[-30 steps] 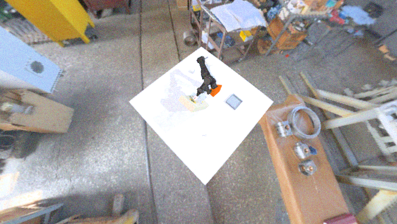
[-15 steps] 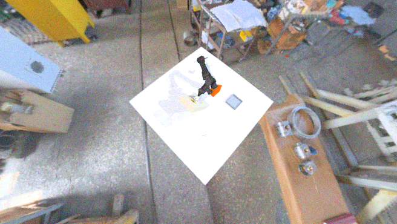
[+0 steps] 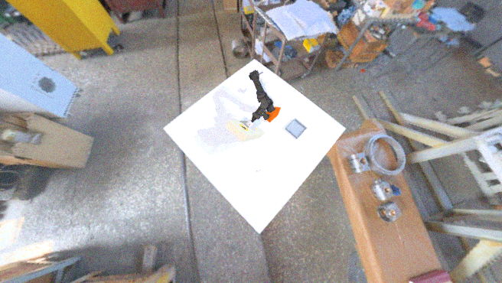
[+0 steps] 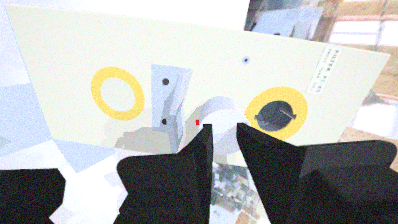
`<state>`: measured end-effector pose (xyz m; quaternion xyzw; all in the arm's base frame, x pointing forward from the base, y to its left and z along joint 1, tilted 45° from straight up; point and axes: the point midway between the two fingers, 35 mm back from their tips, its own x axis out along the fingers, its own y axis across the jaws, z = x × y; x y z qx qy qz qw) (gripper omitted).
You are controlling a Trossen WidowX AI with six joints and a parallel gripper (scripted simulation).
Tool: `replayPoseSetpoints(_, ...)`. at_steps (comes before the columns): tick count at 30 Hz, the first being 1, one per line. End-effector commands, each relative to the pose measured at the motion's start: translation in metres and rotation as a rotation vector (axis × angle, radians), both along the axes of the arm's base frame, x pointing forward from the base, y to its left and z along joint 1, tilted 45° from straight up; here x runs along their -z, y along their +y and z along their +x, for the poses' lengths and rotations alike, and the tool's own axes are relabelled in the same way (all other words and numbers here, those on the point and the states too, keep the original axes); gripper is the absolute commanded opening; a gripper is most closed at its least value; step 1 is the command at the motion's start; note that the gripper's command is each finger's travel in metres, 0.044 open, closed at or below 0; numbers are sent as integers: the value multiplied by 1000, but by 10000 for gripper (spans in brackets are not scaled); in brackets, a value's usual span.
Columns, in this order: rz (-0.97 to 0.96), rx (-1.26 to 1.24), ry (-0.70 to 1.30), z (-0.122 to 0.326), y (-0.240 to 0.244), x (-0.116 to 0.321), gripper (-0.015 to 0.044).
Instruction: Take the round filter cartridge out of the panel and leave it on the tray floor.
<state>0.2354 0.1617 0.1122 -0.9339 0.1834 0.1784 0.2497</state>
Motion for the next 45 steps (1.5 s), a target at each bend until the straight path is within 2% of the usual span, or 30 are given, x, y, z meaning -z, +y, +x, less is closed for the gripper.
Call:
replayPoseSetpoints(1, 5, 0, -3, 1, 1, -1, 110)
replayPoseSetpoints(11, 16, 2, -13, -1, -1, -1, 110)
replayPoseSetpoints(18, 17, 2, -14, 25, 46, -44, 110)
replayPoseSetpoints(22, 18, 2, -14, 27, 51, -48, 110)
replayPoseSetpoints(34, 33, 0, -16, 16, 103, -104, 425)
replayPoseSetpoints(36, 77, 29, -20, 16, 101, -101, 372)
replayPoseSetpoints(39, 264, 160, -40, 15, 91, -87, 305)
replayPoseSetpoints(45, 643, 472, -115, 11, 68, -60, 305)
